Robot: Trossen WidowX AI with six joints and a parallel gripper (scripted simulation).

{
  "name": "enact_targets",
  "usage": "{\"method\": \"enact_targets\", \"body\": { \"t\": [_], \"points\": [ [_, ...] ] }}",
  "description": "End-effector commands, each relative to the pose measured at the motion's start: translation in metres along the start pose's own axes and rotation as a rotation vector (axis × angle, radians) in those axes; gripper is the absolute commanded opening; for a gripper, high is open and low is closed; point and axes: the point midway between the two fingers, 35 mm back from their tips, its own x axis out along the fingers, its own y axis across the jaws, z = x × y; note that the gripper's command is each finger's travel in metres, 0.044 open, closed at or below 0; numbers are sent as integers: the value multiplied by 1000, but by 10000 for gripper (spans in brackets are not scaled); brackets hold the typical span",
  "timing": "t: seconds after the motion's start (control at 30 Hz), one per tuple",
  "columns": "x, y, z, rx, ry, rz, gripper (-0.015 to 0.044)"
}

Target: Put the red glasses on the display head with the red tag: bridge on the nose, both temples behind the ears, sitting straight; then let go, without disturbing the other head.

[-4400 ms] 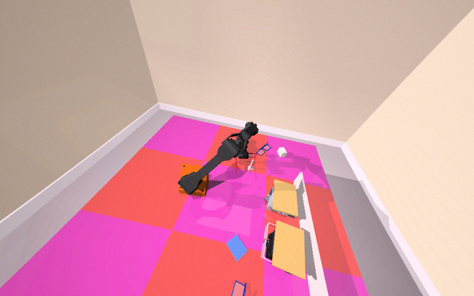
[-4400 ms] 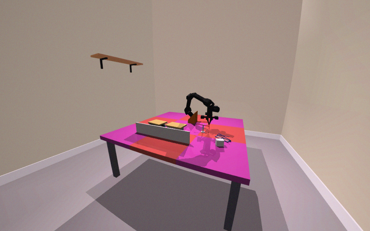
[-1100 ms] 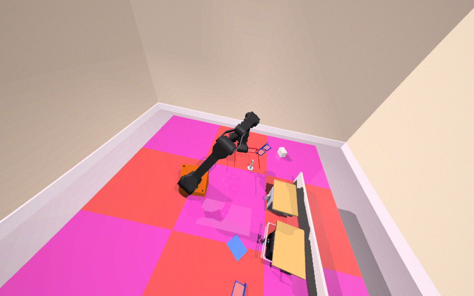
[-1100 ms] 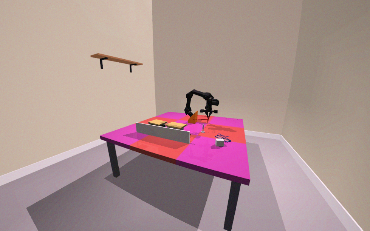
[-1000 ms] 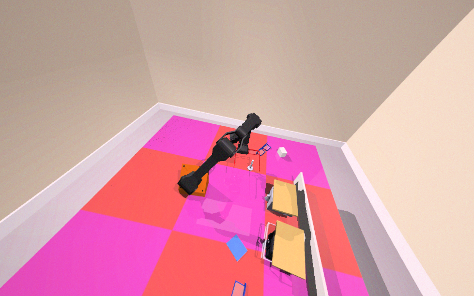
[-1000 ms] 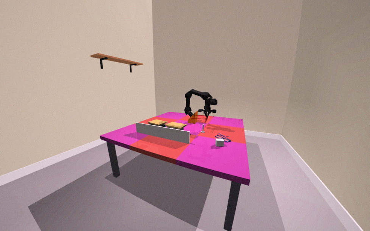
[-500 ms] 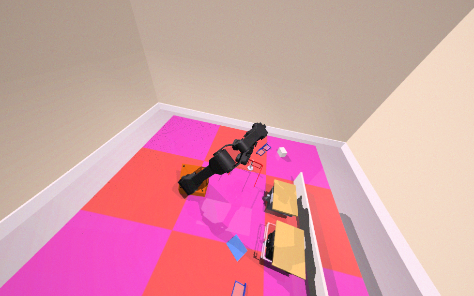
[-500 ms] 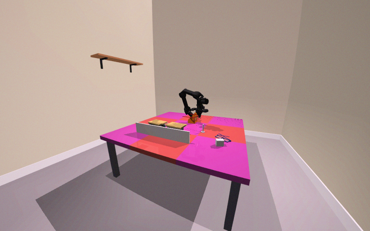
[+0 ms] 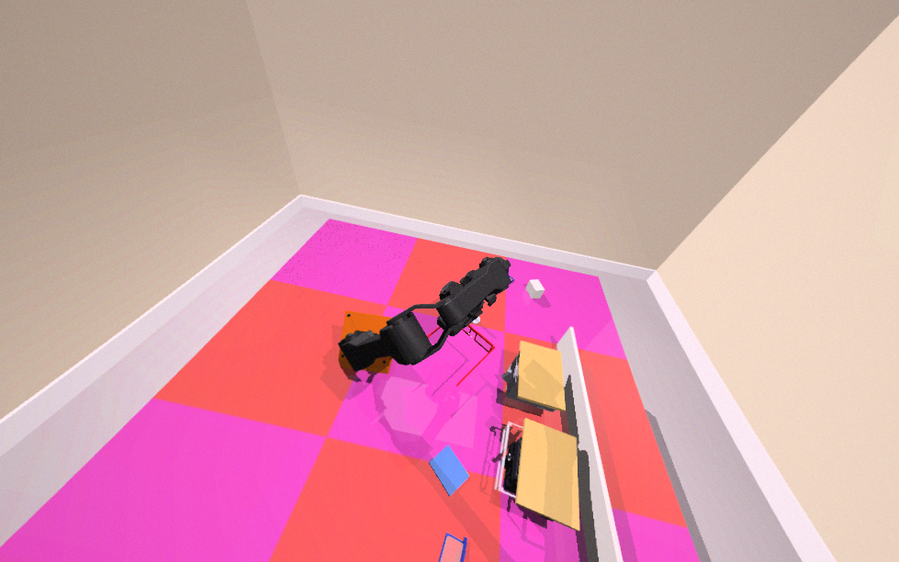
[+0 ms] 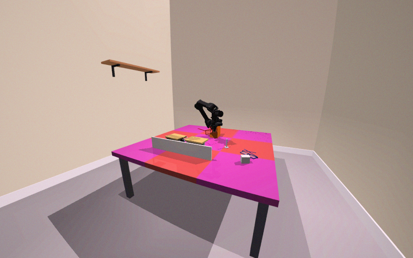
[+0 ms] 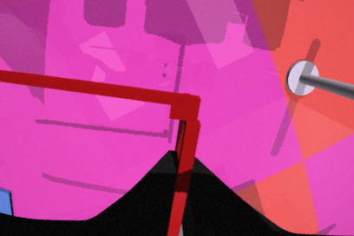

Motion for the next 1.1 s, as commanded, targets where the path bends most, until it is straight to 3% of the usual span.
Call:
{"method": "enact_targets", "body": {
  "t": [0.0, 0.2, 1.07],
  "points": [
    [6, 21, -12, 108, 7, 9, 0],
    [10, 42, -23, 211, 11, 14, 0],
    [31, 39, -24, 211, 9, 11, 0]
  ]
}}
